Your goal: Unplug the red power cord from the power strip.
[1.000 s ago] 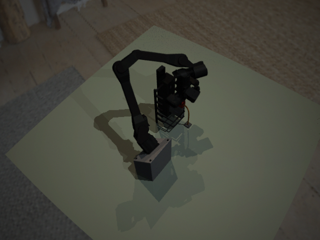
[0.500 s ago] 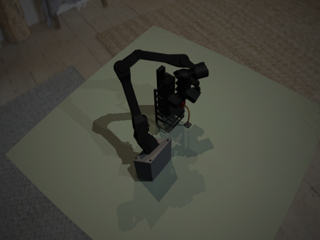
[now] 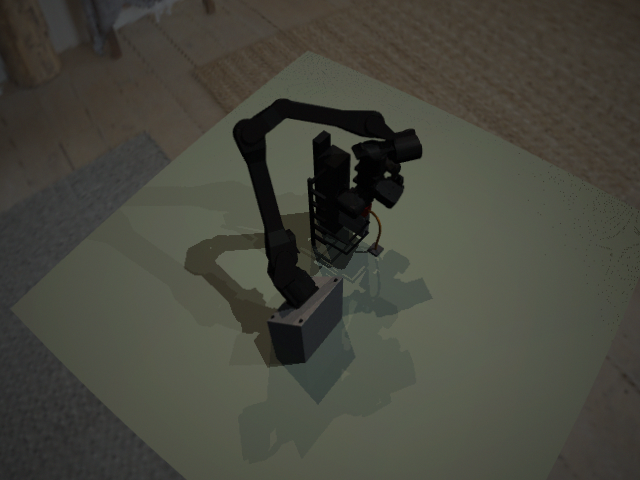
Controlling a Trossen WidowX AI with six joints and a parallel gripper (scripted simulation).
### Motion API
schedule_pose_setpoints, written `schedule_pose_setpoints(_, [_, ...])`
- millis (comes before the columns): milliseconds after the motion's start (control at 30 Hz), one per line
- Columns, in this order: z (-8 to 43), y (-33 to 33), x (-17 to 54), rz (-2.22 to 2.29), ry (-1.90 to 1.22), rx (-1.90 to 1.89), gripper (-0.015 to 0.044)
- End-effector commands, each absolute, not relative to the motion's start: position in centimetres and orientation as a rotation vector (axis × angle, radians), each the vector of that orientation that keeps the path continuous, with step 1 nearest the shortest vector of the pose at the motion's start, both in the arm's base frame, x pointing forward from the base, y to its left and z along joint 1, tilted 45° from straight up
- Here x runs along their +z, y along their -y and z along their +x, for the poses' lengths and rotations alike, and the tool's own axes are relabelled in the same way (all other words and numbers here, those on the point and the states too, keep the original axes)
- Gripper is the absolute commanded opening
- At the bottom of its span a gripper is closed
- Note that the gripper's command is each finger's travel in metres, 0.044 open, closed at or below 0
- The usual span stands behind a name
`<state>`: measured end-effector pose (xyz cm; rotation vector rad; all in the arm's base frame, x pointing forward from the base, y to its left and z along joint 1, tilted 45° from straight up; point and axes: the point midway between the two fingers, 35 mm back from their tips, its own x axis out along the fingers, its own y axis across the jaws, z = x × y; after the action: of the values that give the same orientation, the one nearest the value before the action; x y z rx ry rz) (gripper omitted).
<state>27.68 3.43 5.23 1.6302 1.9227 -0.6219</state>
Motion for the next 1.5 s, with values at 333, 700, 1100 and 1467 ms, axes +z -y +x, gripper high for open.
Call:
schedule_pose_setpoints(333, [28.1, -0.3, 3.2, 1.591, -1.856, -0.690, 0.0131])
schedule_pose_setpoints(700, [28.1, -0.1, 3.3, 1.593, -1.857, -0.692, 0.0160])
schedule_pose_setpoints(1100, [28.0, -0.5, 4.3, 1.601, -1.861, -0.696, 0.0160])
schedule_pose_setpoints(1467, [27.8, -1.8, 5.6, 1.601, -1.862, -0.696, 0.0160])
